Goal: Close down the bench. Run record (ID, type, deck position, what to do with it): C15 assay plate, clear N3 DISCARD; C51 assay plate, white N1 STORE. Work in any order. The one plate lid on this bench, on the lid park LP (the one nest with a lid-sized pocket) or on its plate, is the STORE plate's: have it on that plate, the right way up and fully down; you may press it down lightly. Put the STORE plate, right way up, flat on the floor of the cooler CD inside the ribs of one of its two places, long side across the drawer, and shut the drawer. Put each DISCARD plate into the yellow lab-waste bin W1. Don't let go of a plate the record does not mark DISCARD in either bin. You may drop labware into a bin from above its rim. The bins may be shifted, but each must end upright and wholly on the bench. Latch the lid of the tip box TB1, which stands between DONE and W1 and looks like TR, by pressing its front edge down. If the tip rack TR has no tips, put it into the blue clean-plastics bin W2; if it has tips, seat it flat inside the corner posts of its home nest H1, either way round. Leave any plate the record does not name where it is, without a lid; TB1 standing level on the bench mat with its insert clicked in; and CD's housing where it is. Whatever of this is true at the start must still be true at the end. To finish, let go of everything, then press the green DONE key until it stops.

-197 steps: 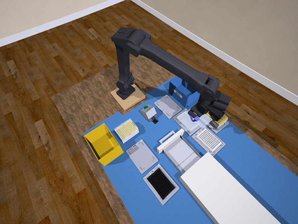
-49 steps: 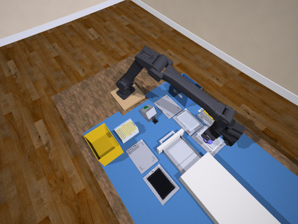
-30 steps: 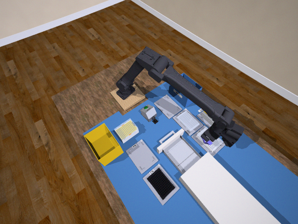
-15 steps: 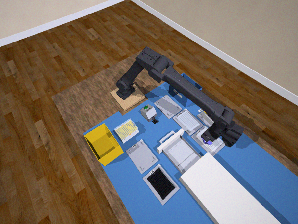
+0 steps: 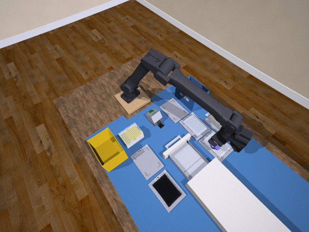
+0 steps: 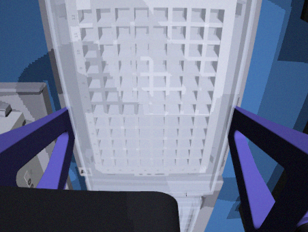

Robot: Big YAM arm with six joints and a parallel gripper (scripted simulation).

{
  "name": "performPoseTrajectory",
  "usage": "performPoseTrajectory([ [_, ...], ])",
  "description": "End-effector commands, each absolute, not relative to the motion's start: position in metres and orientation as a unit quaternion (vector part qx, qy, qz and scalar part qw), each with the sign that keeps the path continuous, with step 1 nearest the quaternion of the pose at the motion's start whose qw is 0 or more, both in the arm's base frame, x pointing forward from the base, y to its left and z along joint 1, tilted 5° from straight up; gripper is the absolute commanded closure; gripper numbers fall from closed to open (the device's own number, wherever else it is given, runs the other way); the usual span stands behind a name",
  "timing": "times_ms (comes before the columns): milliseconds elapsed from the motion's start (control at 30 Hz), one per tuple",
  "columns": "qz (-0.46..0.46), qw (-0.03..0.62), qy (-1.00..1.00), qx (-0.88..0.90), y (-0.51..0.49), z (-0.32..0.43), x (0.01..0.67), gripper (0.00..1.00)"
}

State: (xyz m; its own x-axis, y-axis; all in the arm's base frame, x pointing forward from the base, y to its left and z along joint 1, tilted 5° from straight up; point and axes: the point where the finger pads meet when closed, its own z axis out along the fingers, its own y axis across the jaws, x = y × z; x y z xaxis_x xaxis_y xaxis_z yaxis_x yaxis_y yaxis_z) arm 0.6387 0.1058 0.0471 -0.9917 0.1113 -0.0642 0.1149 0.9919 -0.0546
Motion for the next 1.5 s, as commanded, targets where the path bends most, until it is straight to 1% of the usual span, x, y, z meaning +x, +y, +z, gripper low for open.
performPoseTrajectory([
  [0,-0.022,0.057,0.996,0.058,0.107,0.072,0.652,1.00],
  [167,-0.022,0.057,0.996,0.058,0.107,0.072,0.652,1.00],
  [200,-0.024,0.049,0.997,0.060,0.098,0.066,0.646,1.00],
  [333,-0.022,0.057,0.996,0.058,0.107,0.072,0.652,1.00],
  [633,-0.026,0.038,0.997,0.060,0.098,0.045,0.645,1.00],
  [733,-0.025,0.045,0.997,0.060,0.099,0.049,0.651,1.00],
  [933,-0.027,0.037,0.997,0.060,0.098,0.041,0.645,1.00],
  [1467,-0.026,0.040,0.997,0.060,0.098,0.043,0.648,1.00],
])
